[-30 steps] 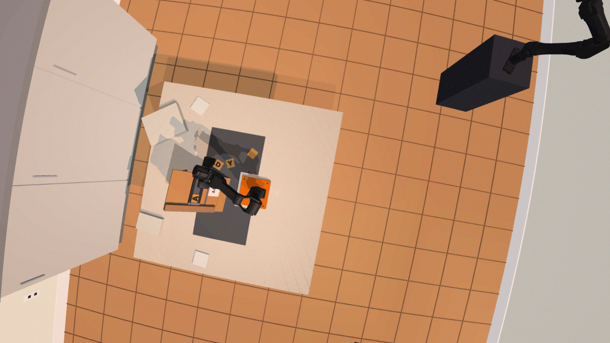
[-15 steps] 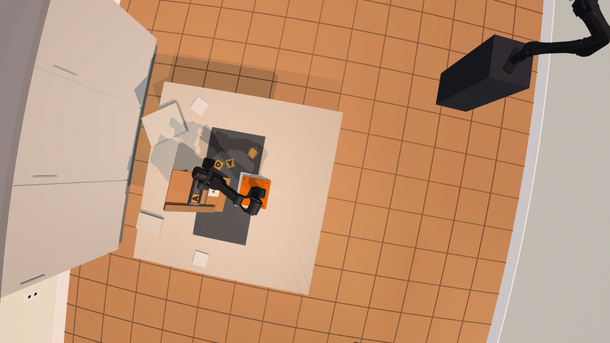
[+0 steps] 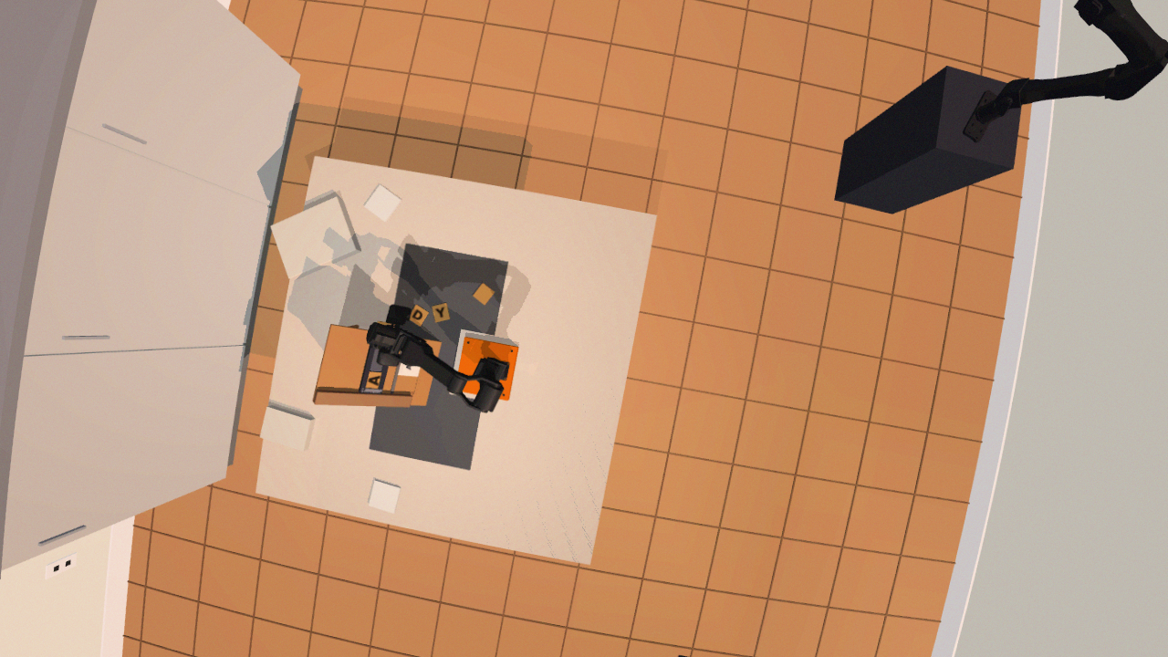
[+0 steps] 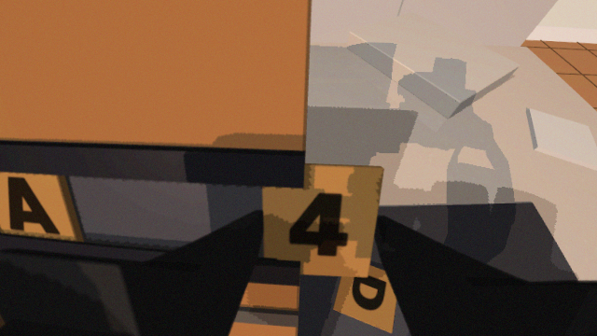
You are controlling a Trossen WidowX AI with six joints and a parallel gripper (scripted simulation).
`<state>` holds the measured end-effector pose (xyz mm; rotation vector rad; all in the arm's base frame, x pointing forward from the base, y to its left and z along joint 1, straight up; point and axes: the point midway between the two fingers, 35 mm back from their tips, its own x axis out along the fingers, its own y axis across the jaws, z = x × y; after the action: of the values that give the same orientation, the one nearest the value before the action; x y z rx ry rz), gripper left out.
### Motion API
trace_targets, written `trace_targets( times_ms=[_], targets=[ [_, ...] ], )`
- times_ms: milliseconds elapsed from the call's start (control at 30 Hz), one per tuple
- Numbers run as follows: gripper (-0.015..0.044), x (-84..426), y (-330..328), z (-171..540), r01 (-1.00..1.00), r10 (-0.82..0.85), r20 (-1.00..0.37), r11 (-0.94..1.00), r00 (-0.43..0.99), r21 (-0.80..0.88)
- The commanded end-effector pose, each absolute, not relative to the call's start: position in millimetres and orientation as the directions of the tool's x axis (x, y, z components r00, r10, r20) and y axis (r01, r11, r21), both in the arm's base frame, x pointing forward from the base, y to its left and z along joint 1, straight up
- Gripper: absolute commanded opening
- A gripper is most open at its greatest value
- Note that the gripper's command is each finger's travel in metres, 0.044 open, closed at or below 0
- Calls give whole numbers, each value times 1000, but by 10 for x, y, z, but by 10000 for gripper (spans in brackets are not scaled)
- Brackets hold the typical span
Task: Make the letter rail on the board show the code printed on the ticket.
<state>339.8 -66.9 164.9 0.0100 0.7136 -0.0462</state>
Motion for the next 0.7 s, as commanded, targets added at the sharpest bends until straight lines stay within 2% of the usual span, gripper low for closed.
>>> trace_targets(
  times_ms=[0, 667],
  targets=[
    [0, 3400, -653, 1653, 51, -43, -653, 999, 756, -6],
    [0, 3406, -552, 1654, 51, -42, -653, 999, 757, -5]
  ],
)
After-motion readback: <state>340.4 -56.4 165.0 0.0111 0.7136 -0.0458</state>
